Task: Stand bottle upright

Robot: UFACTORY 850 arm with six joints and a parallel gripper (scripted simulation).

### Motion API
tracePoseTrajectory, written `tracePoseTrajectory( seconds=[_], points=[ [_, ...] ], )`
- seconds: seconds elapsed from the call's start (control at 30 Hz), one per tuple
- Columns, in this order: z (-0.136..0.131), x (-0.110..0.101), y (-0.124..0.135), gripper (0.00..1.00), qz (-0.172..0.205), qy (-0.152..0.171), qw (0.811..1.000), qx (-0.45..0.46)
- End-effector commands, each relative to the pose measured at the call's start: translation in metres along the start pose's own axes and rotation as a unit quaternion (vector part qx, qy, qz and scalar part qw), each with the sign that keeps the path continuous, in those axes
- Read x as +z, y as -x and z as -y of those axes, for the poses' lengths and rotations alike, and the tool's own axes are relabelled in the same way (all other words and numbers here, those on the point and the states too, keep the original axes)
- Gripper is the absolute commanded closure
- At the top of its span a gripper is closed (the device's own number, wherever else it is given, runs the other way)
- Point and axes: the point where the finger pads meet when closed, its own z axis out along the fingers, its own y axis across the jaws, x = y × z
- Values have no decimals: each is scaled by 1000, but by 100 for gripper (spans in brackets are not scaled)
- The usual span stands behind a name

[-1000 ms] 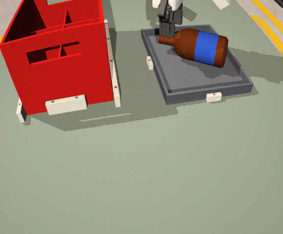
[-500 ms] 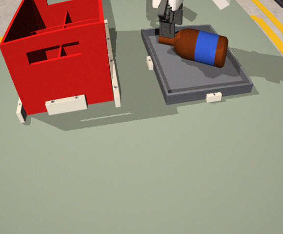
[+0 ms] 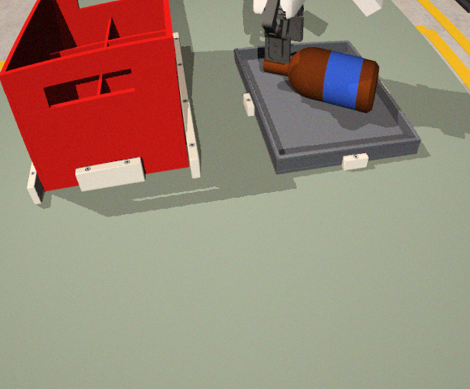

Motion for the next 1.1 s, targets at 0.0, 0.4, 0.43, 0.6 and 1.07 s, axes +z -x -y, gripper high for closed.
tracePoseTrajectory(
  seconds=[0.0,0.4,0.43,0.6,1.07],
  points=[
    [-1,-1,-1,35,-1,1,1000,0],
    [-1,0,-1,35,-1,1,1000,0],
    [-1,1,-1,35,-1,1,1000,0],
    [-1,4,-1,35,-1,1,1000,0],
    [-1,17,-1,35,-1,1,1000,0]
  ],
)
